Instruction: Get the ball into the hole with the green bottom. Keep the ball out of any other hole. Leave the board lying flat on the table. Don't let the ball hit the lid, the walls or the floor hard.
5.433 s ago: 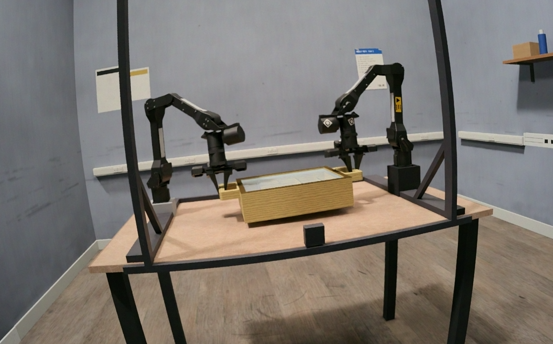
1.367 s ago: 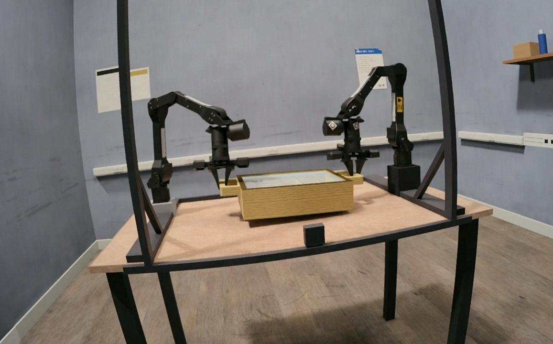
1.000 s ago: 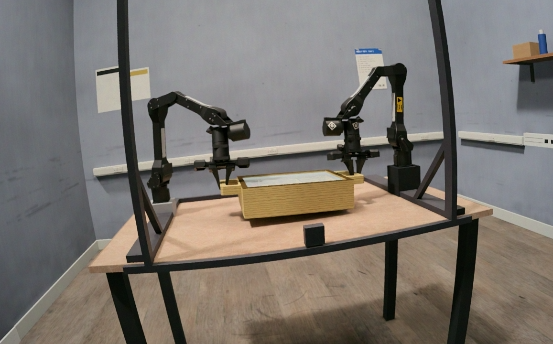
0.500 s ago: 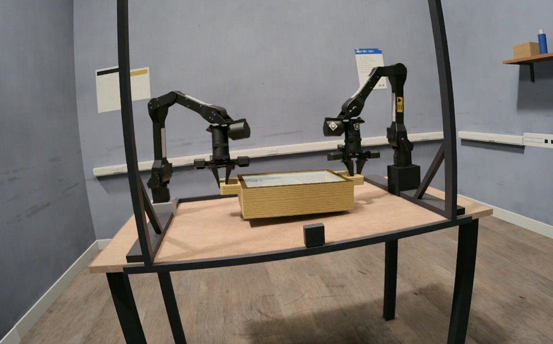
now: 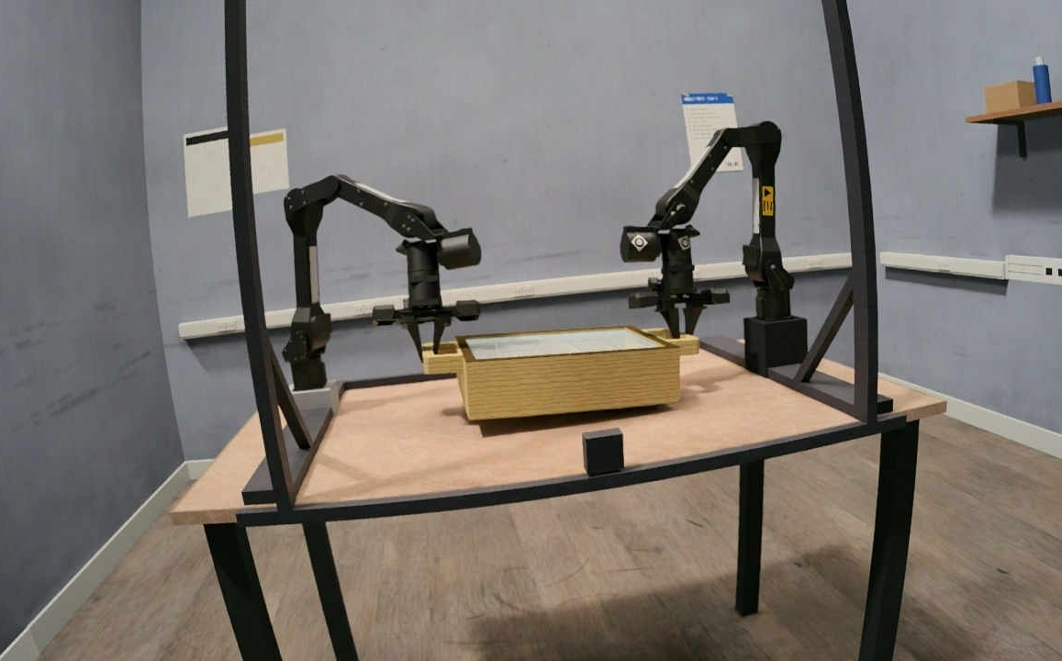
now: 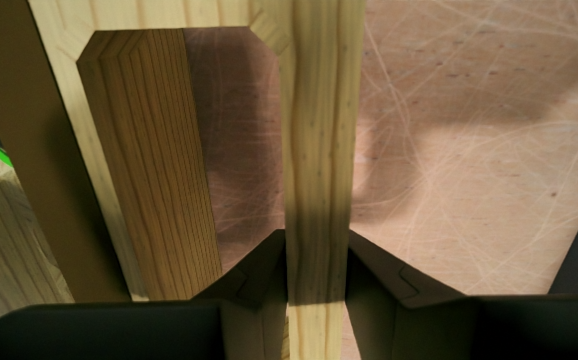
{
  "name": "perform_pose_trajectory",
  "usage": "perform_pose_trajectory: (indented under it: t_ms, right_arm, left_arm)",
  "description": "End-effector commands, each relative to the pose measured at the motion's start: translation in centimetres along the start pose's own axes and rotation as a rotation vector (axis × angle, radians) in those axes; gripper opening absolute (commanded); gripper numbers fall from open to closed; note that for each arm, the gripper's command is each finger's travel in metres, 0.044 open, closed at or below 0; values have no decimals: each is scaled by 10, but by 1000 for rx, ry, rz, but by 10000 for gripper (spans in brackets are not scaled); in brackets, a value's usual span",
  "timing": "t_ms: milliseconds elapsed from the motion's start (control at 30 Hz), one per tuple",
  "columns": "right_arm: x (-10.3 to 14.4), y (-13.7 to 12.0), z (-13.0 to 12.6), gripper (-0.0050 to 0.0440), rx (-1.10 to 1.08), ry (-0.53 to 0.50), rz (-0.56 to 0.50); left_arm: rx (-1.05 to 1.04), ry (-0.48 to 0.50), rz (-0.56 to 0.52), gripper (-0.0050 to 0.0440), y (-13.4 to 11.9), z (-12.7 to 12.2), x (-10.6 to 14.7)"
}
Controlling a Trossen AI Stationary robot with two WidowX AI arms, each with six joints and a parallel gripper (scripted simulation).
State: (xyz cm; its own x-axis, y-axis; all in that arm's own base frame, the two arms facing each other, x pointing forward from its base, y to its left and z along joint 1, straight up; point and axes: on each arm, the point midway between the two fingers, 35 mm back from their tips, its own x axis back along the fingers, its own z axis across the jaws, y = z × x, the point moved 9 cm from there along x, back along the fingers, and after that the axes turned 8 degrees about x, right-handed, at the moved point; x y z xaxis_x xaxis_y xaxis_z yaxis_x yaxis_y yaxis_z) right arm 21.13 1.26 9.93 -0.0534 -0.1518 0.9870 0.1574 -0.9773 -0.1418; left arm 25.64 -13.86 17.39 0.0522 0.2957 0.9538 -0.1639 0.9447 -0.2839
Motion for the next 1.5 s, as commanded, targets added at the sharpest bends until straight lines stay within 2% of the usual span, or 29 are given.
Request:
perform_pose_trajectory:
  t_ms: [0, 1133, 1233, 1300, 1467]
  right_arm:
    - [11, -2, 6, -50, 11, 42, 2]
    - [10, -2, 7, -50, 10, 41, -3]
    - [11, 0, 7, -50, 3, 26, 6]
    - [19, 6, 13, -50, -4, -8, 51]
    - [27, 0, 19, -50, -6, -47, 33]
  left_arm:
    - [-21, -17, 39, -50, -4, 5, 11]
    - [-17, -20, 37, -50, -4, 6, 11]
    - [-23, -25, 45, -50, -1, 6, 9]
    - [-30, -51, 84, -50, 10, 11, 0]
    - [-33, -93, 66, -50, 8, 15, -9]
